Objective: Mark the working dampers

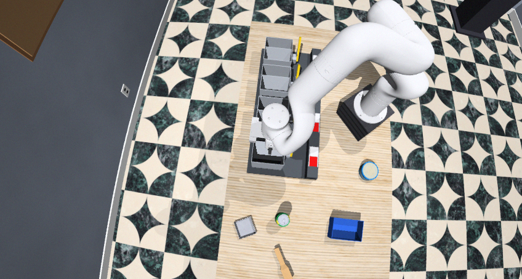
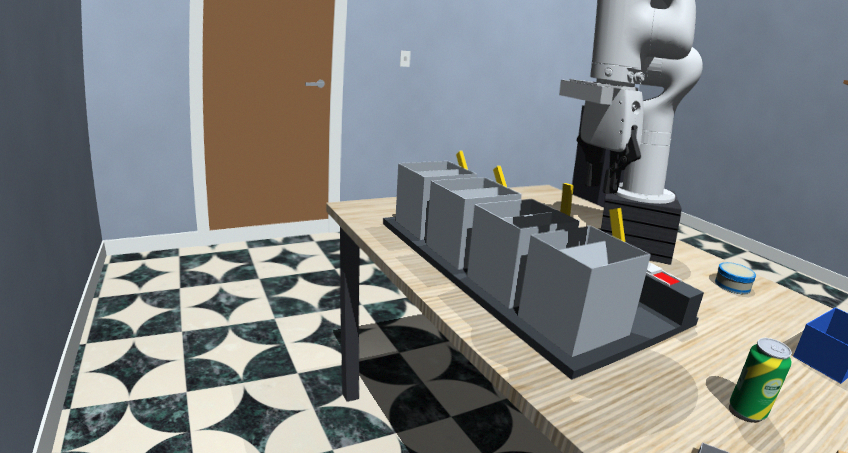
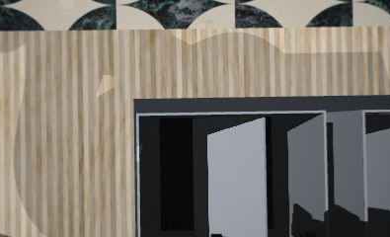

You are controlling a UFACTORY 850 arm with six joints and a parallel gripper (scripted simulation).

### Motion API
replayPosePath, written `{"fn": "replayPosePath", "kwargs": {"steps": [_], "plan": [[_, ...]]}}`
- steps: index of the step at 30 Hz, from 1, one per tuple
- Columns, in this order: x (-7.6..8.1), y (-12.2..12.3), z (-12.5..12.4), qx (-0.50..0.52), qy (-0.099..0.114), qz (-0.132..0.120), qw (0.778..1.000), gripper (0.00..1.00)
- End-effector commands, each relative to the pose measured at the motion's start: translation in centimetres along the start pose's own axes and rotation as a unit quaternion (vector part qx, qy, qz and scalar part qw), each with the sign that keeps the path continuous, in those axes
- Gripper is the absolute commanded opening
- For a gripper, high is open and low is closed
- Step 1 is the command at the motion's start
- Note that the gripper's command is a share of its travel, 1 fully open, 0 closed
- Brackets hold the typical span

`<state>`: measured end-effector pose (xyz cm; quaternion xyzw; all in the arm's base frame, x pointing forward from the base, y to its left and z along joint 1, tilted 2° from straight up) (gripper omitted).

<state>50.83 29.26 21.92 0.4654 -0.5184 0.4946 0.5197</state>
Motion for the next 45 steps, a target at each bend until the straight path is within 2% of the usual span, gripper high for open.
{"fn": "replayPosePath", "kwargs": {"steps": [1, 4, 6, 18, 31, 38, 45], "plan": [[0.1, 0.0, 0.0, 0.000, -0.001, 0.001, 1.000, 0.39], [0.1, 0.5, 0.4, 0.000, -0.001, 0.001, 1.000, 0.39], [0.0, 3.2, 2.4, 0.000, -0.001, 0.000, 1.000, 0.39], [0.0, 10.6, 8.1, 0.000, -0.001, 0.000, 1.000, 0.39], [-0.1, 10.7, 8.2, 0.000, -0.007, -0.002, 1.000, 0.39], [-0.1, 10.7, 8.4, 0.001, -0.020, -0.004, 1.000, 0.39], [-0.2, 10.6, 8.8, 0.000, -0.049, -0.005, 0.999, 0.39]]}}
Point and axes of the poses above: the point where the finger pads meet when closed, its own x axis back along the fingers, its own z axis across the jaws, y = z × x, the point moved 7 cm from there along x, back along the fingers, and after that the axes turned 5 degrees about -x, right-handed, at the moved point
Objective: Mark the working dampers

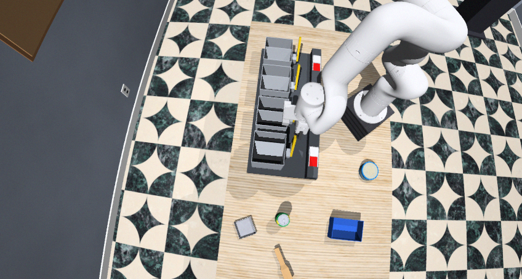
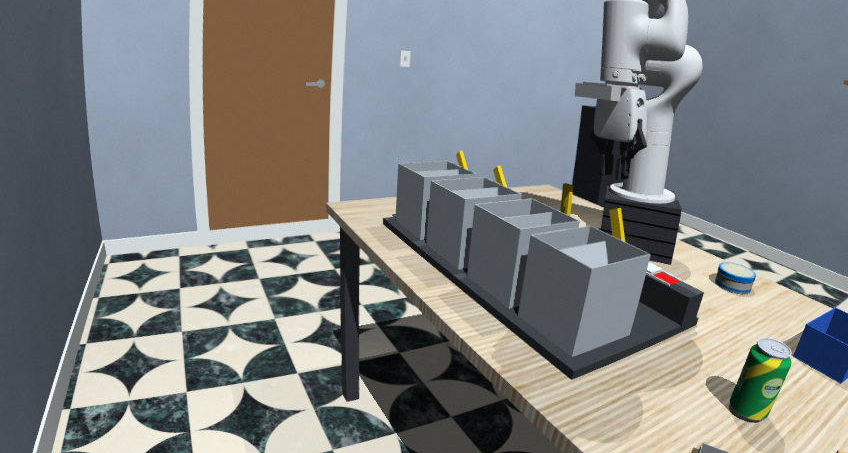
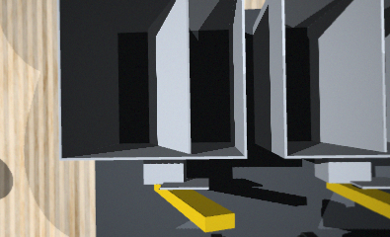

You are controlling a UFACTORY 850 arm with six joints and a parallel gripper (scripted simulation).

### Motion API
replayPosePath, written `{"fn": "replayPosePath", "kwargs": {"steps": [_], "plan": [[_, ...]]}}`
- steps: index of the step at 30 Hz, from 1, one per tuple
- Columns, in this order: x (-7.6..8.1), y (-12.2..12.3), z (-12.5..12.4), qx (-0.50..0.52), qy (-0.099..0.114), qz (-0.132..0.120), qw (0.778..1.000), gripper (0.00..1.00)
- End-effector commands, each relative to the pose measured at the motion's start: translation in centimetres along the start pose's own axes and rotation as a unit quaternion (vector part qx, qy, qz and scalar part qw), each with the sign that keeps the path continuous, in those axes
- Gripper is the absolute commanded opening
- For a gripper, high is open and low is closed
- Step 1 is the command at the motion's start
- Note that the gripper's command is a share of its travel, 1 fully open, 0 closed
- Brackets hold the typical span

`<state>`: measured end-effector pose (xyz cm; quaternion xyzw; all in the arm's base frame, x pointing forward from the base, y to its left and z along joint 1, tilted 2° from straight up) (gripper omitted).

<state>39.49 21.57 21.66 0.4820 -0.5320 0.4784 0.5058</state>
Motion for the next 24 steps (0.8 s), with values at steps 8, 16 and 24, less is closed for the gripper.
{"fn": "replayPosePath", "kwargs": {"steps": [8, 16, 24], "plan": [[-0.1, -0.1, 0.8, 0.001, -0.059, -0.006, 0.998, 0.39], [-0.3, -0.2, 1.3, 0.000, -0.090, -0.009, 0.996, 0.39], [-0.5, -0.2, 1.9, 0.000, -0.134, -0.012, 0.991, 0.39]]}}
Point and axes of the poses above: the point where the finger pads meet when closed, its own x axis back along the fingers, its own z axis across the jaws, y = z × x, the point moved 7 cm from there along x, back along the fingers, and after that the axes turned 5 degrees about -x, right-handed, at the moved point
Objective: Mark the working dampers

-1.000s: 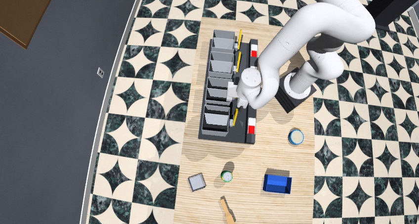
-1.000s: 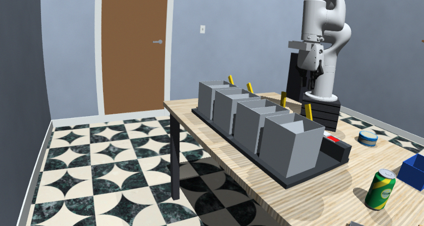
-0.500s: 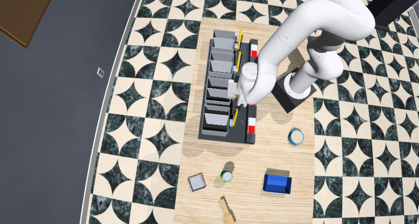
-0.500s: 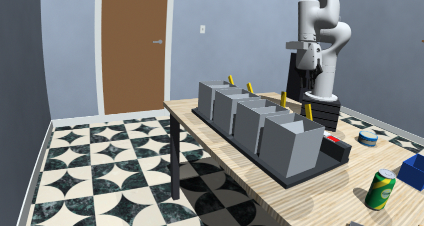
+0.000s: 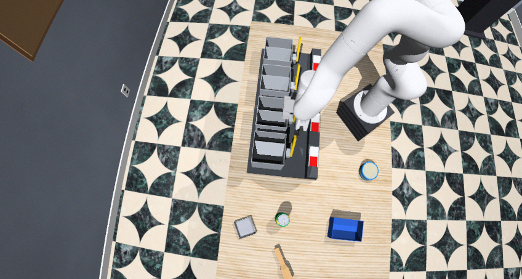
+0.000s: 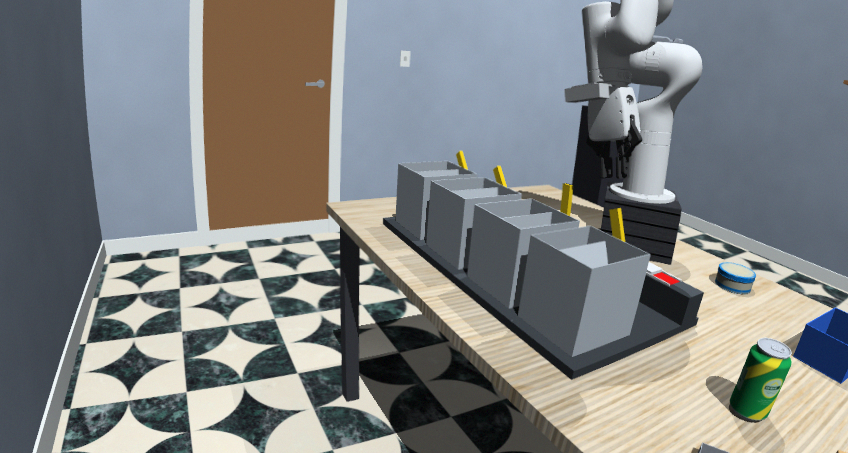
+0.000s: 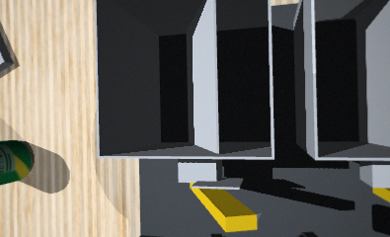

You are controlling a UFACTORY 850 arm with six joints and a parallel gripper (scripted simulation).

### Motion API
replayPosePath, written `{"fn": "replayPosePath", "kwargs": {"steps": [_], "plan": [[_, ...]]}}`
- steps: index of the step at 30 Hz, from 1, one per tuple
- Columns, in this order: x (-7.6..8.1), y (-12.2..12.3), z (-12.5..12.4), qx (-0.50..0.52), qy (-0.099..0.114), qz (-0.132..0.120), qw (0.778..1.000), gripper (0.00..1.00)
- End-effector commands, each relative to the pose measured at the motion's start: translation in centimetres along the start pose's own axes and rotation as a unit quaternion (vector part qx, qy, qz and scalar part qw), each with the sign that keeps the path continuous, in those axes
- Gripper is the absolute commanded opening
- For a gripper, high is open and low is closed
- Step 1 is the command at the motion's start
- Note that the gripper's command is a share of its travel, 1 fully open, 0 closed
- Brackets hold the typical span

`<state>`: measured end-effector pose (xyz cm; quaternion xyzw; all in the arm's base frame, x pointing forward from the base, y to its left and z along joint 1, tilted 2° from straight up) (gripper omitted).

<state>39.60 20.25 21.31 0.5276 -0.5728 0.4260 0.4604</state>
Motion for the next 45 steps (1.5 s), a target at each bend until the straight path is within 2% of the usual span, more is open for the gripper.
{"fn": "replayPosePath", "kwargs": {"steps": [1, 3, 11, 18, 24, 45], "plan": [[-0.1, 0.0, 0.7, 0.003, -0.048, -0.004, 0.999, 0.39], [-0.1, 0.0, 0.7, 0.003, -0.048, -0.004, 0.999, 0.39], [-0.5, -0.2, 1.3, 0.003, -0.087, -0.005, 0.996, 0.39], [-2.5, -0.2, 1.8, 0.003, -0.087, -0.005, 0.996, 0.39], [-3.0, -0.2, 2.0, 0.003, -0.087, -0.005, 0.996, 0.39], [-3.2, -0.2, 2.0, 0.003, -0.087, -0.005, 0.996, 0.39]]}}
Point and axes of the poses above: the point where the finger pads meet when closed, its own x axis back along the fingers, its own z axis across the jaws, y = z × x, the point moved 7 cm from there along x, back along the fingers, and after that the axes turned 5 degrees about -x, right-handed, at the moved point
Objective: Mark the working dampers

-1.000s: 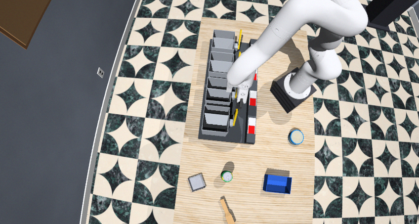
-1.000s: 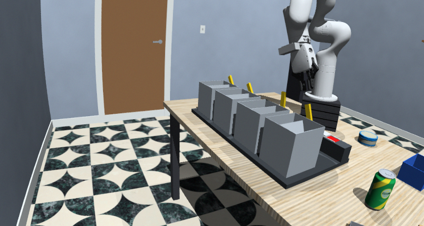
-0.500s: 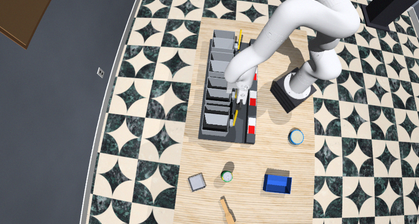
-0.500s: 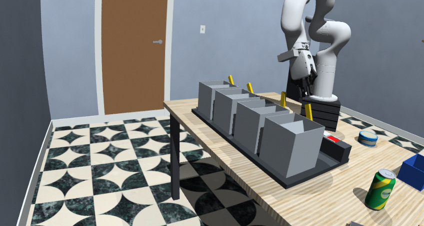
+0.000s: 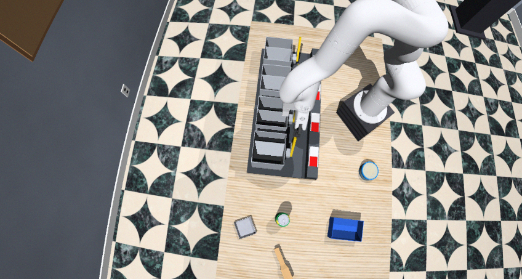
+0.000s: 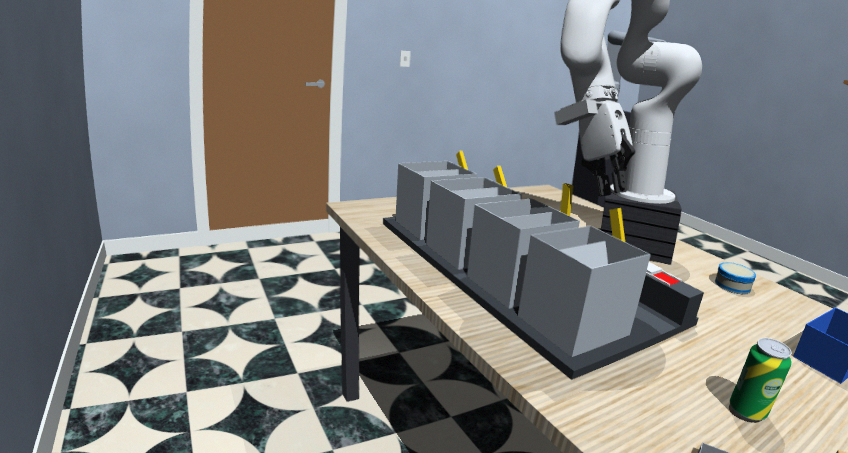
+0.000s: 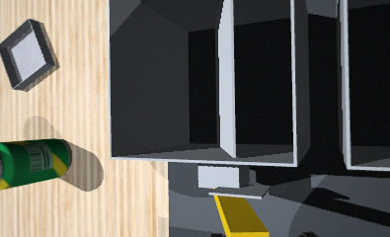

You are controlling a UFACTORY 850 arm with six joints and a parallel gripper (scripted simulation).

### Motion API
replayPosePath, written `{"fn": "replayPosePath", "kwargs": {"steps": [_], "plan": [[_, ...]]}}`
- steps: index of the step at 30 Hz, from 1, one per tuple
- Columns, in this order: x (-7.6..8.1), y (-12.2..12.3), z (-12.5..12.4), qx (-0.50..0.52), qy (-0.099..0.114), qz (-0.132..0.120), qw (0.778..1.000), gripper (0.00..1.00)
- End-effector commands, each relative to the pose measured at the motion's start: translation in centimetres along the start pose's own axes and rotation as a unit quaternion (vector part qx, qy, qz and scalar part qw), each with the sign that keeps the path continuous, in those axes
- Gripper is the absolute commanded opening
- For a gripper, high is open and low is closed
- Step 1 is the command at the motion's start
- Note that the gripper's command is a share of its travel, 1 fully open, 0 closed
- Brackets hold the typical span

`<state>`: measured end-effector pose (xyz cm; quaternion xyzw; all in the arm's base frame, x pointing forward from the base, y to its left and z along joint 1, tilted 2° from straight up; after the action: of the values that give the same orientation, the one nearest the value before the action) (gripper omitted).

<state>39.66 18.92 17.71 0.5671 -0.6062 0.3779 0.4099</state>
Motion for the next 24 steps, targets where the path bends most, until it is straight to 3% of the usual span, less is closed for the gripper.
{"fn": "replayPosePath", "kwargs": {"steps": [1, 13, 24], "plan": [[0.0, -0.1, 0.0, 0.000, 0.000, 0.001, 1.000, 0.39], [-0.3, -0.1, 0.0, 0.000, 0.000, 0.001, 1.000, 0.39], [-2.0, -0.1, 0.0, 0.000, 0.000, 0.001, 1.000, 0.39]]}}
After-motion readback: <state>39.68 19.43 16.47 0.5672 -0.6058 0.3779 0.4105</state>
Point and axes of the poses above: the point where the finger pads meet when closed, its own x axis back along the fingers, its own z axis across the jaws, y = z × x, the point moved 7 cm from there along x, back along the fingers, and after that the axes turned 5 degrees about -x, right-handed, at the moved point
